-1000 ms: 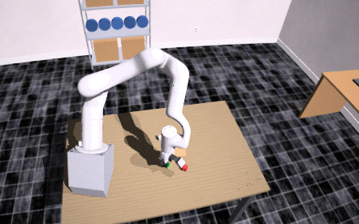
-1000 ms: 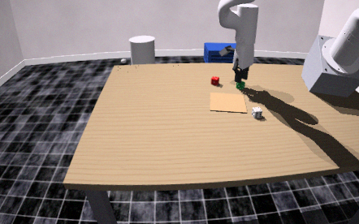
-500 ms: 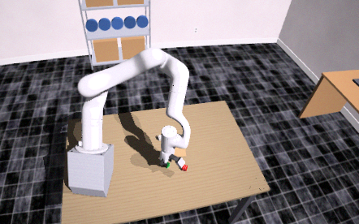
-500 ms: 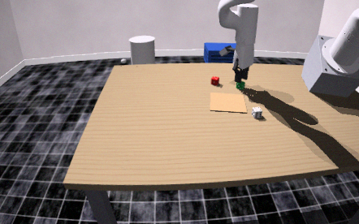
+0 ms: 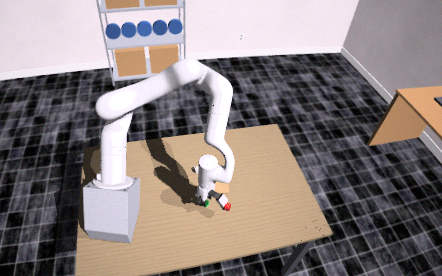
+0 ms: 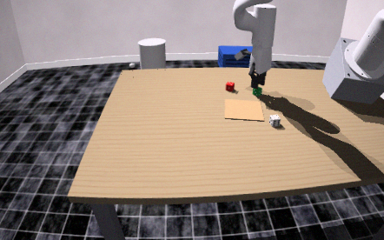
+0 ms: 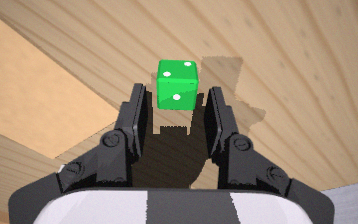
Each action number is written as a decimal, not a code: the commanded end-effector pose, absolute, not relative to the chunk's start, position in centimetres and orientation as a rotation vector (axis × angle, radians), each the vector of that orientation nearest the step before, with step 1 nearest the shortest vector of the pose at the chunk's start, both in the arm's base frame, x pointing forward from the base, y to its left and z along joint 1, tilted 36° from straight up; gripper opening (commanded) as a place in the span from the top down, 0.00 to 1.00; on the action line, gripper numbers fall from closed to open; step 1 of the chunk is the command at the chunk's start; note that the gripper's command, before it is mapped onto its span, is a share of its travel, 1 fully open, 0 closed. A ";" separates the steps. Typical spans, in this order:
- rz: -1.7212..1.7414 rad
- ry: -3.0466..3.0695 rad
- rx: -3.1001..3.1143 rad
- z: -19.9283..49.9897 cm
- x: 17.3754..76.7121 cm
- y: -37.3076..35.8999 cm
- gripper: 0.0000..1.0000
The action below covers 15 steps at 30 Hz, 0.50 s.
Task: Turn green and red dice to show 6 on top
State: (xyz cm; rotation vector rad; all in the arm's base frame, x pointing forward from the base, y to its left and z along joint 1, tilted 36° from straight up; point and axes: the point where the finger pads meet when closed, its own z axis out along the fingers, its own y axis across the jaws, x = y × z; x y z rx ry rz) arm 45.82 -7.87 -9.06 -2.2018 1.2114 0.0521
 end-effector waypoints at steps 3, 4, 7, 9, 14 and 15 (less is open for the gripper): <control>0.050 1.212 -2.202 -9.2 45.9 -7.8 0.53; 0.050 1.212 -2.202 -9.3 45.9 -7.8 0.53; 0.050 1.212 -2.202 -9.3 46.0 -7.7 0.53; 0.050 1.212 -2.202 -9.6 46.0 -7.6 0.53; 0.050 1.212 -2.202 -10.3 46.3 -7.1 0.53; 0.050 1.212 -2.202 -10.5 46.3 -7.0 0.53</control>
